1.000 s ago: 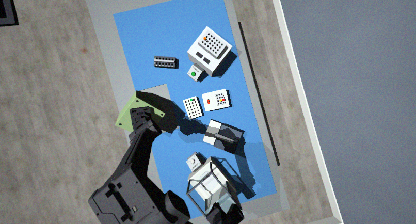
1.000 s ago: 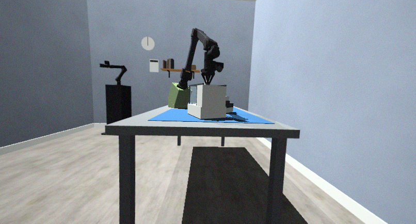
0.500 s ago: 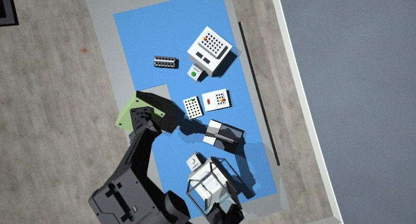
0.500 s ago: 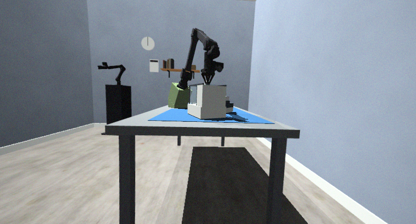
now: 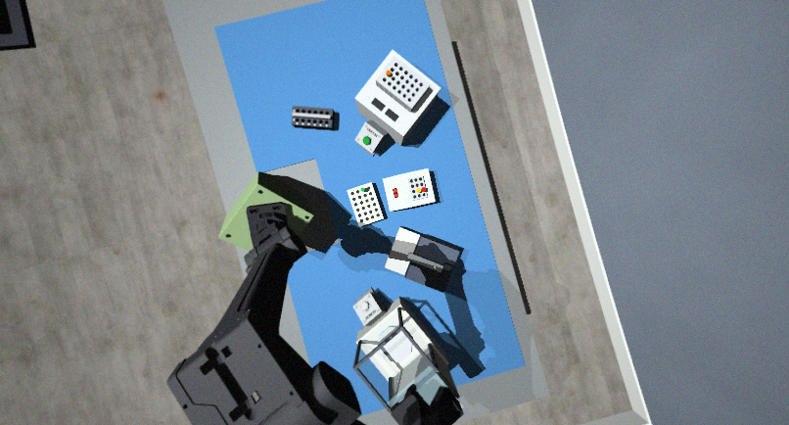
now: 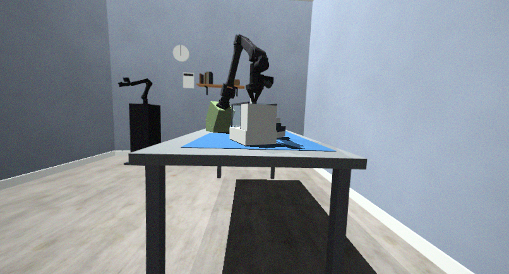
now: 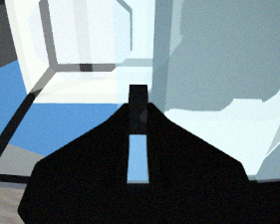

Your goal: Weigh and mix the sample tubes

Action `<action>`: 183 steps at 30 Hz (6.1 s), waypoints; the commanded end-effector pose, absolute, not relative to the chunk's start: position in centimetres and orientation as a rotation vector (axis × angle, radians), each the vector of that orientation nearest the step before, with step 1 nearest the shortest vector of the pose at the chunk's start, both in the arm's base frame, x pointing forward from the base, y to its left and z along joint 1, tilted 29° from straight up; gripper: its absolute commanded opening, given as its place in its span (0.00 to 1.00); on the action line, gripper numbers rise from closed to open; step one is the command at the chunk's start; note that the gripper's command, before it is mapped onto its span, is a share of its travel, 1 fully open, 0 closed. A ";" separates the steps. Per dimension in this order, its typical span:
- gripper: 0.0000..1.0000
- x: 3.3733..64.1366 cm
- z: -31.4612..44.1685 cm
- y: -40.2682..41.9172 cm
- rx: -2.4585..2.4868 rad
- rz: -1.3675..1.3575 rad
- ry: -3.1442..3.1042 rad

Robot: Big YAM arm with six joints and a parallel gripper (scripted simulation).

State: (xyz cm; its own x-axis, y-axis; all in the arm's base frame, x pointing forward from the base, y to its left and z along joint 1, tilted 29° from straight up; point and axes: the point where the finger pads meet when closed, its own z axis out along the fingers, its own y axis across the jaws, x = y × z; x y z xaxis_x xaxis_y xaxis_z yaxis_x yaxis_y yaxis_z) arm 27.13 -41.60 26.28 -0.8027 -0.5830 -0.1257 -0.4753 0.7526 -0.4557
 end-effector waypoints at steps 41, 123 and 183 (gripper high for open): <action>0.06 27.5 27.6 -41.2 -0.819 -0.651 2.666; 0.06 23.7 23.9 -36.1 -0.820 -0.645 2.671; 0.06 21.2 21.3 -32.2 -0.830 -0.633 2.676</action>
